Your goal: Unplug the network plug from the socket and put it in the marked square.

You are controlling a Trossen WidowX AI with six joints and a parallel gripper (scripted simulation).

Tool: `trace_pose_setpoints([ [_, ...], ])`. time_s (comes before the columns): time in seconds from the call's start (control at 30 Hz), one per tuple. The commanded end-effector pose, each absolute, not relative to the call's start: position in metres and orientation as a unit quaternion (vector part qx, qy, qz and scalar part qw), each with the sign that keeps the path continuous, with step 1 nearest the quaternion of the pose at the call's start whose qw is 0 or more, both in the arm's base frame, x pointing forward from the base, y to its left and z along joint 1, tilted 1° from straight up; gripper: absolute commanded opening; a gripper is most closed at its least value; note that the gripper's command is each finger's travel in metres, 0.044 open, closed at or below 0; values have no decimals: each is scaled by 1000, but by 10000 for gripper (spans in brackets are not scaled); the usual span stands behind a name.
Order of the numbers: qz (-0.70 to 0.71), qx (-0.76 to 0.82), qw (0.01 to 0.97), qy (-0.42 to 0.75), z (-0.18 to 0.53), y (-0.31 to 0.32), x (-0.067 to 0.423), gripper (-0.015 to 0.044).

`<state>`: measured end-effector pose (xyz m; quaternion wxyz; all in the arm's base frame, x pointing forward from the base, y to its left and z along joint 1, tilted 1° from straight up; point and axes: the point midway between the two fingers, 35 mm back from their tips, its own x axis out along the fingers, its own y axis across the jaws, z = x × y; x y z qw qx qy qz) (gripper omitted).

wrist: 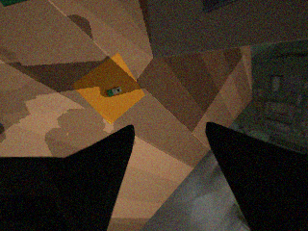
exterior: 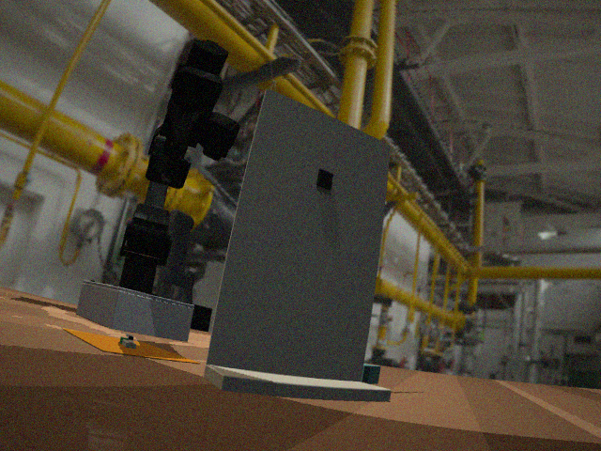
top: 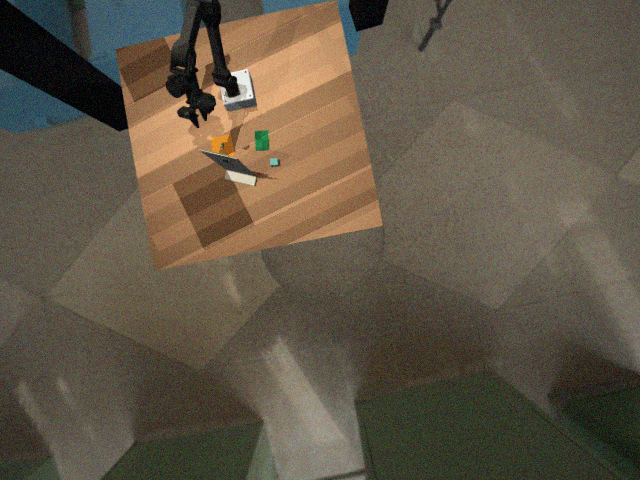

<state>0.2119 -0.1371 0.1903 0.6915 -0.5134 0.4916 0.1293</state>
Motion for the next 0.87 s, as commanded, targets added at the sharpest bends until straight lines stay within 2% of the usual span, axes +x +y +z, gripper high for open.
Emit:
trace_pose_setpoints([
  [0.0,126,-512,691,494,191,-138,211,392],
  [0.07,126,-512,691,494,191,-138,211,440],
  [0.83,126,-512,691,494,191,-138,211,440],
])
